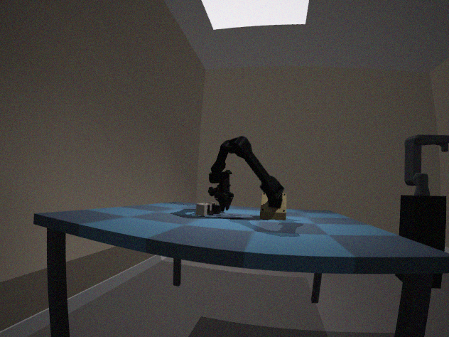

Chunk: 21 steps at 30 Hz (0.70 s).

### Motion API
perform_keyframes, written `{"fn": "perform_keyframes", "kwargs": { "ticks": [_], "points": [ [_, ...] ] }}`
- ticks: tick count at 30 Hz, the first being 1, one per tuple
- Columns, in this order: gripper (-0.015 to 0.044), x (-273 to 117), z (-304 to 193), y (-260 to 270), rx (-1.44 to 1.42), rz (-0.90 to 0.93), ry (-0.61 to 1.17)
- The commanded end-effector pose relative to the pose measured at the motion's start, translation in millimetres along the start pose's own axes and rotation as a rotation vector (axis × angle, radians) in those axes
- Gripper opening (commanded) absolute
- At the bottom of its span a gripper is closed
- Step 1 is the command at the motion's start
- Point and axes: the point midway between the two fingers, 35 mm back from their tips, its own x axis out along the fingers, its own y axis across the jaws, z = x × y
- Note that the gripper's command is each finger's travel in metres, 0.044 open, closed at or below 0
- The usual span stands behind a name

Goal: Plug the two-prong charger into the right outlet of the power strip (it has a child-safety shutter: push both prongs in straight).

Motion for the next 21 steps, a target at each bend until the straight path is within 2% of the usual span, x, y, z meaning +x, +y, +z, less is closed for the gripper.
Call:
{"fn": "perform_keyframes", "kwargs": {
  "ticks": [1,17,21],
  "points": [
    [0.0440,-0.2,-4.9,-1.0,-0.002,-0.004,-0.001],
    [0.0440,0.3,-17.6,0.2,0.001,0.000,-0.013],
    [0.0440,-32.5,-8.5,-2.7,0.006,-0.009,-0.278]
  ]
}}
